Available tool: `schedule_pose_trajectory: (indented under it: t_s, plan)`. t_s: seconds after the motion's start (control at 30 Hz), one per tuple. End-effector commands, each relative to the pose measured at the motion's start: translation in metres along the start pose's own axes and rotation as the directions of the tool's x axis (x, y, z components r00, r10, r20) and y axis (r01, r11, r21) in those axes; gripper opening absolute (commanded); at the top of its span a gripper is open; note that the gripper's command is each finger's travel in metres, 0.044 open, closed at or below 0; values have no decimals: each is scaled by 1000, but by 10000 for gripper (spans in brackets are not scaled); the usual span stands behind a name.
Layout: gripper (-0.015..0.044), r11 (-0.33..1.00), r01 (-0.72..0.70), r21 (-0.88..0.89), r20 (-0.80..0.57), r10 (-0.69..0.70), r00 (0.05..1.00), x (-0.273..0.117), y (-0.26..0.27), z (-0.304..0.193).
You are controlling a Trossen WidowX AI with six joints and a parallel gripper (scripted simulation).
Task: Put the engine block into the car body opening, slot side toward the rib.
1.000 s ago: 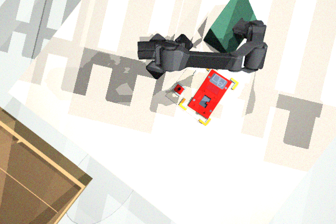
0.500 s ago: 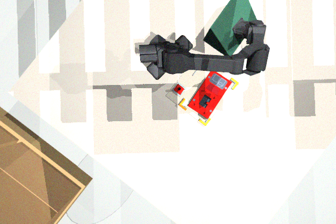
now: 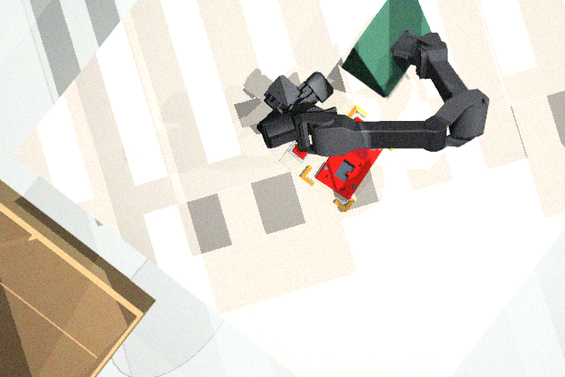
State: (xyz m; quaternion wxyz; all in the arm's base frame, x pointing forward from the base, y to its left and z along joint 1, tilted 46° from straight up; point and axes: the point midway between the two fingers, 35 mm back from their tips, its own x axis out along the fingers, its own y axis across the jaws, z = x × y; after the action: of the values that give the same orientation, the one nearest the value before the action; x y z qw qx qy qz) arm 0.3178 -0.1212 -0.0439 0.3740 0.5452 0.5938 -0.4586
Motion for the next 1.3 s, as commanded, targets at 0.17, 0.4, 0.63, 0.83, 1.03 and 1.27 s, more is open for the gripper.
schedule_pose_trajectory:
  t_s: [0.17, 0.4, 0.63, 0.83, 1.03, 1.27]
  plan:
    - [0, 1000, -20, 8, 255, 17, 967, -1, 0, -10]
    - [0, 1000, -20, 8, 255, 17, 967, -1, 0, -10]
    - [0, 1000, -18, 8, 358, 14, 934, 7, 1, -17]
    - [0, 1000, -20, 8, 384, 15, 923, 20, 1, -25]
    - [0, 1000, -19, 8, 384, 15, 923, 28, 1, -29]
    - [0, 1000, -19, 8, 384, 15, 923, 37, 2, -34]
